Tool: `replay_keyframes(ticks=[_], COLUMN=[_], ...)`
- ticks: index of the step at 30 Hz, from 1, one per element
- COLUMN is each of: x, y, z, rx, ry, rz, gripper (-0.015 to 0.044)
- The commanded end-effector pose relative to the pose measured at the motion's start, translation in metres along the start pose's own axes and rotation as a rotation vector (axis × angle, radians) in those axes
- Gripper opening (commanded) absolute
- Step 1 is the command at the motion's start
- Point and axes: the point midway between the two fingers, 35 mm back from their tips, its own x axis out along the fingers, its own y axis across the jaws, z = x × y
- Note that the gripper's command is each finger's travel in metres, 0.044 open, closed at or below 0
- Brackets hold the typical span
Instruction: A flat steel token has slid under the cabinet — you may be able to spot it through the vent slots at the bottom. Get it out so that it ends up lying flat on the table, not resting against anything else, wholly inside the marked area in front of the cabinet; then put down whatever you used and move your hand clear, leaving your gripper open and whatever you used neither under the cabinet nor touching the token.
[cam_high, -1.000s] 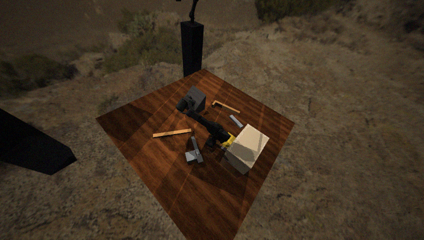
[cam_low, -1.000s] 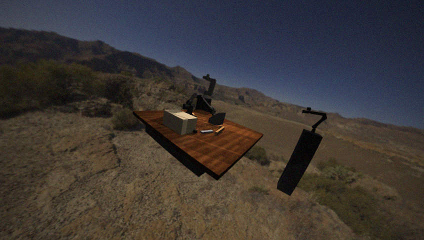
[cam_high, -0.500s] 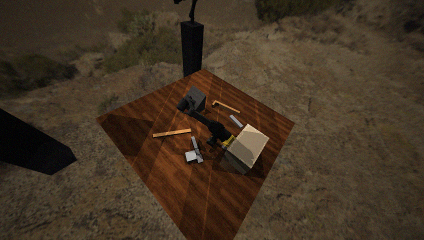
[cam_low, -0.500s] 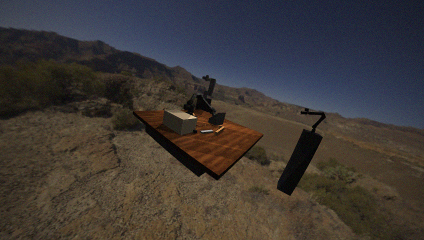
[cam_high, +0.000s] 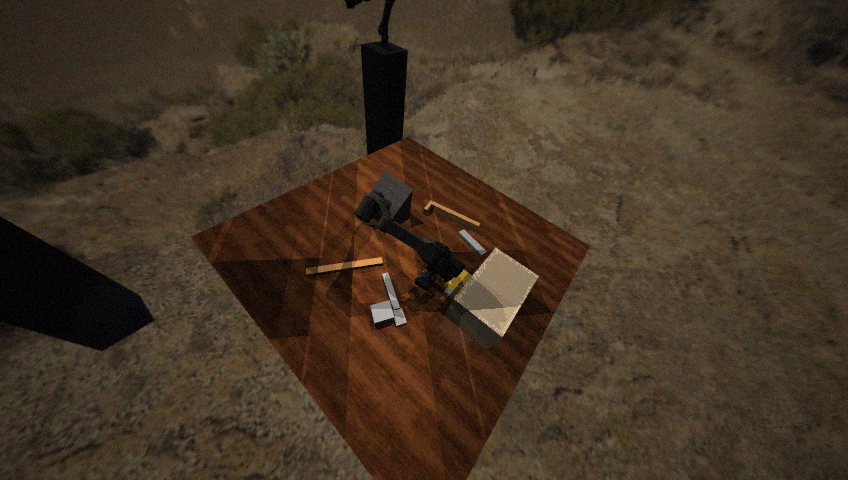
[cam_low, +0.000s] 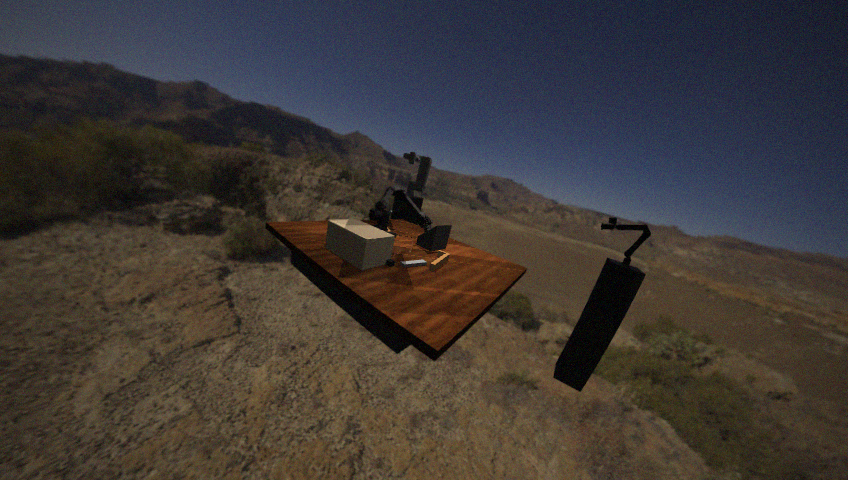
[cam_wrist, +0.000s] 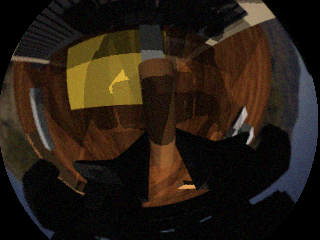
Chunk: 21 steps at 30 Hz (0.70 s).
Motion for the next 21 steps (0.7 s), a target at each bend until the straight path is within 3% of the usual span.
replay_keyframes(ticks=[1,21], x=[0.001,0.001], y=[0.01,0.024], z=[-0.001,-0.001], rx=[-0.01,-0.01], ry=[0.002,0.002], rz=[0.008,0.009], gripper=[0.0,0.0])
